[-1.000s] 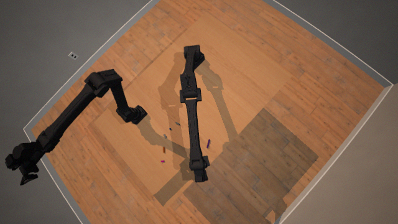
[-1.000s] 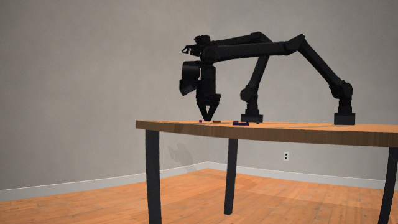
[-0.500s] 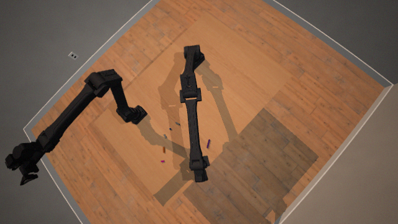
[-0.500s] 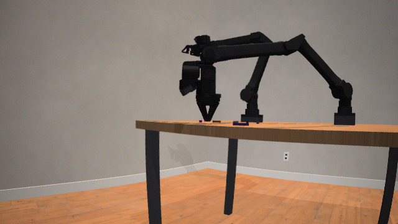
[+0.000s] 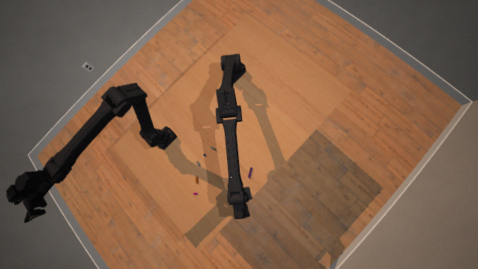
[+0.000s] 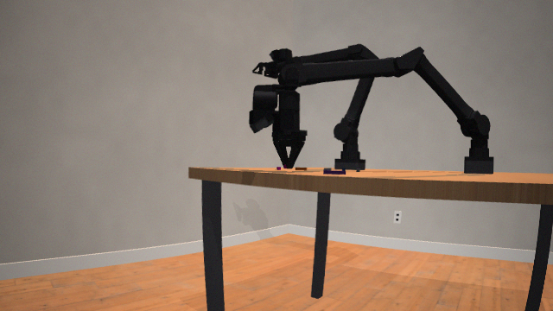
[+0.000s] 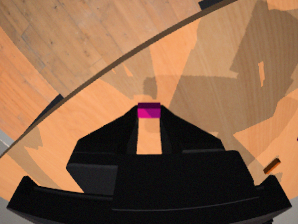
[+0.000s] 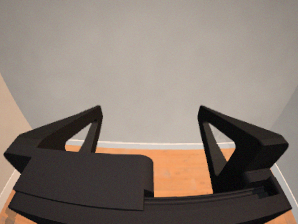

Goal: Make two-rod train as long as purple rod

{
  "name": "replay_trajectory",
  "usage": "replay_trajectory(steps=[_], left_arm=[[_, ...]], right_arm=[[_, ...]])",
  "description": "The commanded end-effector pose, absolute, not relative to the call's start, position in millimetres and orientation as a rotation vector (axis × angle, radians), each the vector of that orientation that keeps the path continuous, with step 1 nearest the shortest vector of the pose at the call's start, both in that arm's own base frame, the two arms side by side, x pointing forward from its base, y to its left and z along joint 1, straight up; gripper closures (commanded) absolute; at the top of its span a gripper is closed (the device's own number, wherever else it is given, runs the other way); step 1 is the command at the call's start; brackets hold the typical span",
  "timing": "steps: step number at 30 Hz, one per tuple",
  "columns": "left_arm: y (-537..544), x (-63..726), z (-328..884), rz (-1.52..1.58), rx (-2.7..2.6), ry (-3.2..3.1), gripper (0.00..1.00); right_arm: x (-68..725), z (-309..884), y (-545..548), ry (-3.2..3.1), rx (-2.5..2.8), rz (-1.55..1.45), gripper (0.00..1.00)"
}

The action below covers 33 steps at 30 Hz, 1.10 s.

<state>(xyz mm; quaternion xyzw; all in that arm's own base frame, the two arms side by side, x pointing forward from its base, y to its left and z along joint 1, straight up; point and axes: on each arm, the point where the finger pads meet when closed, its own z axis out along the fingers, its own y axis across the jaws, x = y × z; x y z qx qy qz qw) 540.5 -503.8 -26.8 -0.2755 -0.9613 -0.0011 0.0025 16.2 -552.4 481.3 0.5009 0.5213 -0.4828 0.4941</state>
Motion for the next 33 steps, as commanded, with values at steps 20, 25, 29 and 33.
replay_trajectory(steps=[20, 25, 29, 33], left_arm=[[-523, 549, -3, 0.033, -0.871, -3.06, 0.85], [-523, 549, -3, 0.033, -0.871, -3.06, 0.85], [-523, 549, -3, 0.033, -0.871, -3.06, 0.85], [-523, 549, -3, 0.033, -0.871, -3.06, 0.85]], right_arm=[[9, 501, -545, 1.217, 1.196, -1.196, 0.0], [9, 501, -545, 1.217, 1.196, -1.196, 0.0], [9, 501, -545, 1.217, 1.196, -1.196, 0.0], [9, 501, -545, 1.217, 1.196, -1.196, 0.0]])
